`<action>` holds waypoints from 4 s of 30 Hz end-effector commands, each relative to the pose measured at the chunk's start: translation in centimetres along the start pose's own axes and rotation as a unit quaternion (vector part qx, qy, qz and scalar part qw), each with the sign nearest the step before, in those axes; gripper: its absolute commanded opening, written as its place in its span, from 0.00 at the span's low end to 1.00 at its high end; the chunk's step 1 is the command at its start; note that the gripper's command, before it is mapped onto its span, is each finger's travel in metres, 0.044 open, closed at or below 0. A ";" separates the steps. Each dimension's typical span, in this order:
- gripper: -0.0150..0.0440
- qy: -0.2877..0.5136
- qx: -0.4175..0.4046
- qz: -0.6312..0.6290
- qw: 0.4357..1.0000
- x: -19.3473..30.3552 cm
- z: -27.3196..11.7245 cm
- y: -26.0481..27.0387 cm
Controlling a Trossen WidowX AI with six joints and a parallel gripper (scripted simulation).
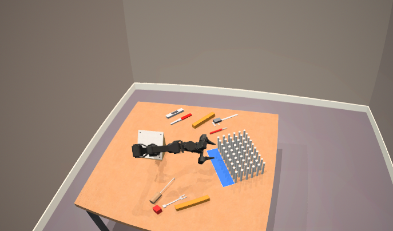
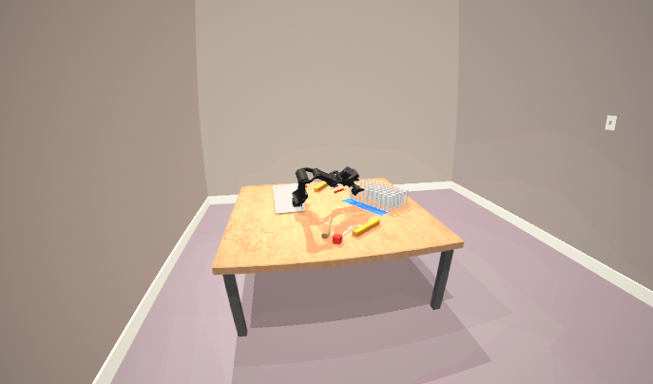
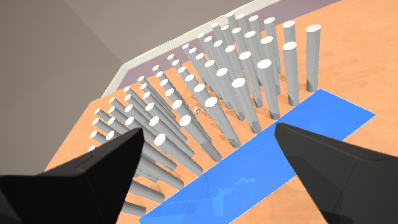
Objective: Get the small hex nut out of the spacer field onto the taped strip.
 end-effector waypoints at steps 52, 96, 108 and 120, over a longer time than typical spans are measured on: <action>1.00 0.471 -0.139 -0.610 0.622 4.1 -30.0 -25.3; 0.73 0.523 -0.228 -0.545 0.615 5.8 -26.7 -27.7; 0.73 0.523 -0.228 -0.545 0.614 7.5 -26.0 -28.2; 0.73 0.524 -0.227 -0.546 0.613 9.3 -25.5 -28.6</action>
Point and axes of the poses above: the point midway between the two fingers, 35 mm back from their tips, its own z axis out along the fingers, its own y axis across the jaws, x = y × z, the point moved 8 cm from there along -z, back along the fingers, and after that the axes turned 12 degrees about -z, right-handed, at the moved point
